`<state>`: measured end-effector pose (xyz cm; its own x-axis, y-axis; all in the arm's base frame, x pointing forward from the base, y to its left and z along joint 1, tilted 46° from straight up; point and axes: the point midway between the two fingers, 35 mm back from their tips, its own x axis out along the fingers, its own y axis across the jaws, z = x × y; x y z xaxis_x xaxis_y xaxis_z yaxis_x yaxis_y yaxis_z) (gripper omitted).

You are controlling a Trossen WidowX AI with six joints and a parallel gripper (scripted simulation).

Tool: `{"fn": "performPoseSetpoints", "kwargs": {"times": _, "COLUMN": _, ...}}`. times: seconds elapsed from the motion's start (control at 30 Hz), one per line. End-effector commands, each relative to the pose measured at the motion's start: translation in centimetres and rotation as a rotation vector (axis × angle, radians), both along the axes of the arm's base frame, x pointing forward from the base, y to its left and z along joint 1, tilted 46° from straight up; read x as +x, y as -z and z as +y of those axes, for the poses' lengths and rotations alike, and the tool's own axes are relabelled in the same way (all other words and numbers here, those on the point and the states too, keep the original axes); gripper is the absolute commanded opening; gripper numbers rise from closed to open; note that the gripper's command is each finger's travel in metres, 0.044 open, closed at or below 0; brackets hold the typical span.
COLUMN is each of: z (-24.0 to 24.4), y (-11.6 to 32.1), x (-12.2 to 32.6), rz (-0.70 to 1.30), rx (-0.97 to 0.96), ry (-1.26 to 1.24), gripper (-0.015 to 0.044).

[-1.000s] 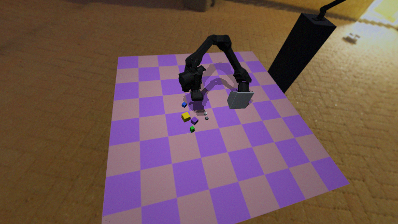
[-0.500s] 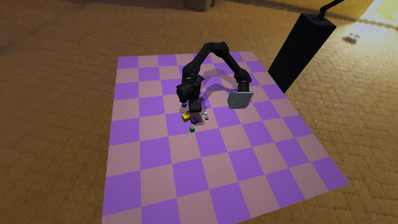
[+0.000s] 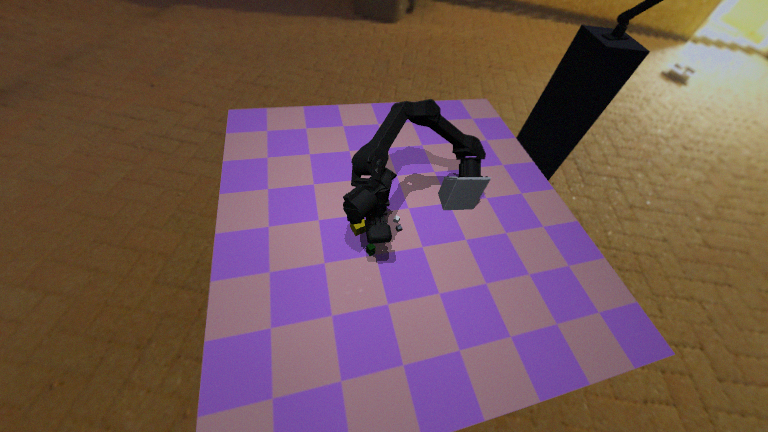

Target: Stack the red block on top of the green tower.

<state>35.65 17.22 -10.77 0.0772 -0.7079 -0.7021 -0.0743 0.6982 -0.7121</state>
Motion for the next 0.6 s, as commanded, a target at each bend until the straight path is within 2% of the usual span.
{"fn": "performPoseSetpoints", "kwargs": {"times": 0.0, "z": 0.4, "y": 0.9, "x": -0.1, "rz": -0.001, "rx": 0.001, "ry": 0.009, "gripper": 0.0000}}
{"fn": "performPoseSetpoints", "kwargs": {"times": 0.57, "z": -3.8, "y": 5.2, "x": 0.2, "rz": -0.002, "rx": -0.001, "ry": 0.009, "gripper": 0.0000}}
